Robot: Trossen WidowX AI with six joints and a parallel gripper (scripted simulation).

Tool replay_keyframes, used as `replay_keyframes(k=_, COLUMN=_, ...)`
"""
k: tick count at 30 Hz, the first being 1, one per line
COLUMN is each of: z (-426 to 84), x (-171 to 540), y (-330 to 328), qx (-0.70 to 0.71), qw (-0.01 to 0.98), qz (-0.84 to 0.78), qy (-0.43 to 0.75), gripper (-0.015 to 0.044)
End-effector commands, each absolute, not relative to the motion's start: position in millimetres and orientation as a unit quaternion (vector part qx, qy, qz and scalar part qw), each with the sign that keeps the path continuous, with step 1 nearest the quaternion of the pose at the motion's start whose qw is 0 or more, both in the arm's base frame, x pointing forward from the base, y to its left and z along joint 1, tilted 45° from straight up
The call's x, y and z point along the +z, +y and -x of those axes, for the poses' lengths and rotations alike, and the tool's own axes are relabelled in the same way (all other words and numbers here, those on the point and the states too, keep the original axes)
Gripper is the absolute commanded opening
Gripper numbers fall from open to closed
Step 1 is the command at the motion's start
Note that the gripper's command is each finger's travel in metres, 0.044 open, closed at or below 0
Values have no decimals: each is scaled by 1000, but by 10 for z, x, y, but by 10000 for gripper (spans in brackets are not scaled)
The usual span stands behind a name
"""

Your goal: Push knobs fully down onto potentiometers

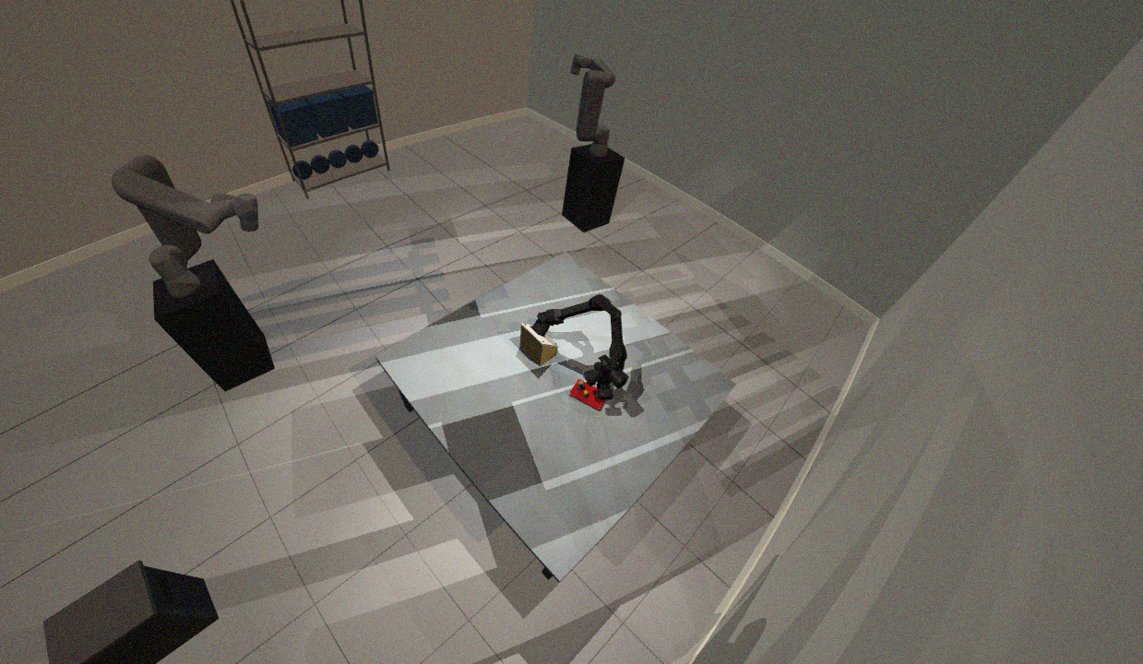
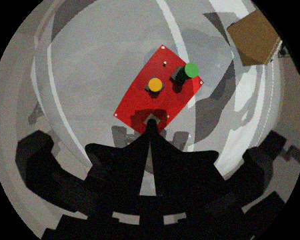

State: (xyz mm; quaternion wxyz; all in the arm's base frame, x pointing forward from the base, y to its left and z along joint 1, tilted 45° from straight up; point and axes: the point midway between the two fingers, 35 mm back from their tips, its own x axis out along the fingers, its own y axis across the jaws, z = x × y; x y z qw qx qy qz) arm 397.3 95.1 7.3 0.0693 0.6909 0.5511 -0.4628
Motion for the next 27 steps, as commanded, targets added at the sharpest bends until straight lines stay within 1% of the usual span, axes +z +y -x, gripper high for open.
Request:
replay_keyframes(k=1, z=-3972, x=-37, y=1129, qx=-459, qw=81, qz=-678, qy=568, gripper=0)
replay_keyframes(k=27, z=-3999, x=258, y=838, qx=-460, qw=81, qz=-678, qy=567, gripper=0)
